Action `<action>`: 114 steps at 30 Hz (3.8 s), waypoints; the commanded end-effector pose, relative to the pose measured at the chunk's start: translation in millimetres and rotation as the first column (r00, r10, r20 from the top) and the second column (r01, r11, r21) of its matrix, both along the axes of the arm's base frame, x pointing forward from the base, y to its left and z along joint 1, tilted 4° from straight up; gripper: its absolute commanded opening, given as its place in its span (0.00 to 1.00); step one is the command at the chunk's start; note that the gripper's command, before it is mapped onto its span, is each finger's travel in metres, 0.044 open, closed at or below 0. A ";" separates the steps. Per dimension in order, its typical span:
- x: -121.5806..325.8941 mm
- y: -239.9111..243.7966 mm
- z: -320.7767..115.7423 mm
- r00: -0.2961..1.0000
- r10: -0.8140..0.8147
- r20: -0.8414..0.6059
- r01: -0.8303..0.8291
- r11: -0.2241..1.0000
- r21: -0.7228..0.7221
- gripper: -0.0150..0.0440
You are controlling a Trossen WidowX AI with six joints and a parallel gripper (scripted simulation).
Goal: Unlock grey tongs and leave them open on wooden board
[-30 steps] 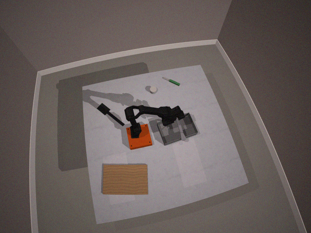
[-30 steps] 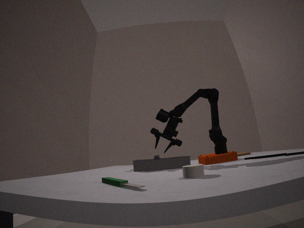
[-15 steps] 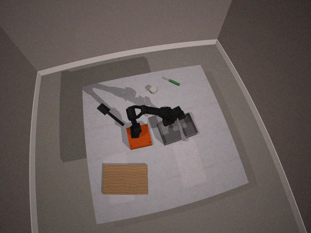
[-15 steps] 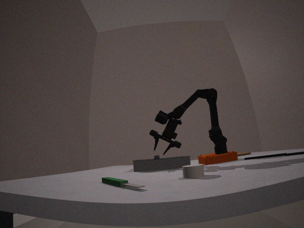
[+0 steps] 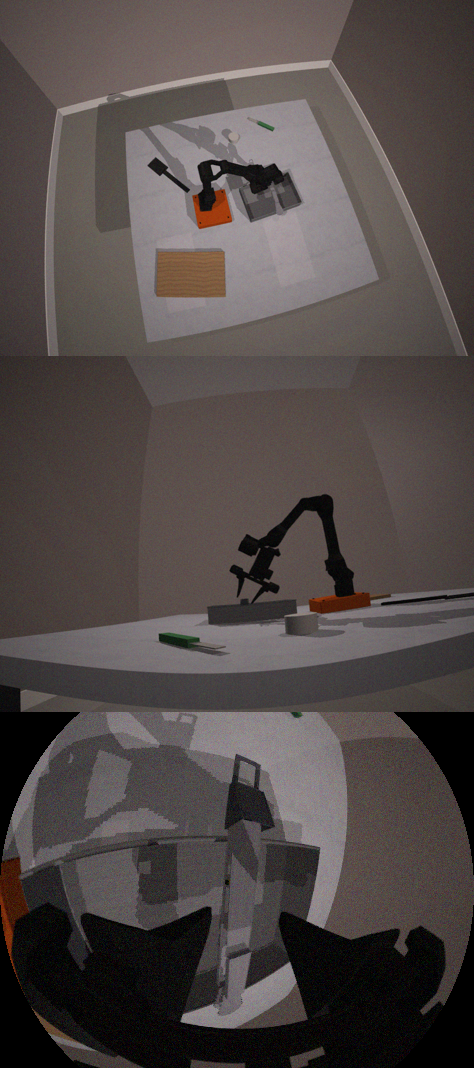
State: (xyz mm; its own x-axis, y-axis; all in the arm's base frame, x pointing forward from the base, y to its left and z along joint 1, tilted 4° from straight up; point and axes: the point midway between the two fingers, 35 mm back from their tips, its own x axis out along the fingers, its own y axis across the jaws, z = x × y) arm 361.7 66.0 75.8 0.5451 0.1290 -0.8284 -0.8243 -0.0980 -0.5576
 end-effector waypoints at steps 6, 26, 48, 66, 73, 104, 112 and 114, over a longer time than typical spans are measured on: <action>7.1 0.9 -15.0 1.000 -0.007 -0.007 0.007 1.000 -0.002 0.69; 19.5 3.8 -38.9 1.000 -0.007 -0.006 0.007 1.000 -0.002 0.69; 19.6 4.3 -32.4 1.000 0.000 -0.002 0.000 1.000 0.000 0.05; 15.0 -0.1 41.3 1.000 -0.007 -0.008 0.007 1.000 -0.003 0.00; 17.3 -0.4 39.8 0.997 -0.005 -0.075 0.003 1.000 -0.015 0.00; 17.2 -4.4 37.6 0.890 -0.001 -0.456 -0.034 0.997 -0.068 0.00; 15.9 -5.0 38.1 0.869 -0.001 -0.495 -0.039 0.997 -0.072 0.00; 15.9 -5.0 38.1 0.869 -0.001 -0.495 -0.039 0.997 -0.072 0.00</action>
State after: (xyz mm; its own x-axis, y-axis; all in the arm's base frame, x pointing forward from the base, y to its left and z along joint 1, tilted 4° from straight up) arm 375.5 60.2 111.3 0.0555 0.0547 -0.9970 -0.9886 -0.1368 -0.0625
